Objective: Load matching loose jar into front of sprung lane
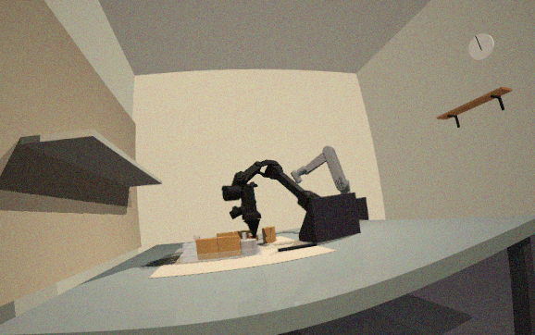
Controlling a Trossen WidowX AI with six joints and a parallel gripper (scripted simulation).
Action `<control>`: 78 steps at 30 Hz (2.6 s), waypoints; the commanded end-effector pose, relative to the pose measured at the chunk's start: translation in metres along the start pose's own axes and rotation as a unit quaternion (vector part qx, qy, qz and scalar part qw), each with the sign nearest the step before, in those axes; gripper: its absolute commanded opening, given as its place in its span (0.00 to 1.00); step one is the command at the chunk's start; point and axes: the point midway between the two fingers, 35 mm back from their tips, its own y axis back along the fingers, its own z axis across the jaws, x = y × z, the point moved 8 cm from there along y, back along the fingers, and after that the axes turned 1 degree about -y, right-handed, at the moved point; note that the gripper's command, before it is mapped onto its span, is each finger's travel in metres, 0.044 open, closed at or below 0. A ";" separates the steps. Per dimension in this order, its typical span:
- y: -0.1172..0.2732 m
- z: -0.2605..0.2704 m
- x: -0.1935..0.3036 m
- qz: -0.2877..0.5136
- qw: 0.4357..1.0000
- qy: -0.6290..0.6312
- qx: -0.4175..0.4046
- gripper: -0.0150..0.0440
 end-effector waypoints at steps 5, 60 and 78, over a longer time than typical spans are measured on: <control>0.004 -0.001 -0.009 -0.012 1.000 -0.007 0.001 0.25; 0.007 -0.003 -0.020 -0.012 1.000 -0.007 0.001 0.25; 0.005 -0.003 -0.020 -0.012 1.000 -0.007 0.001 0.25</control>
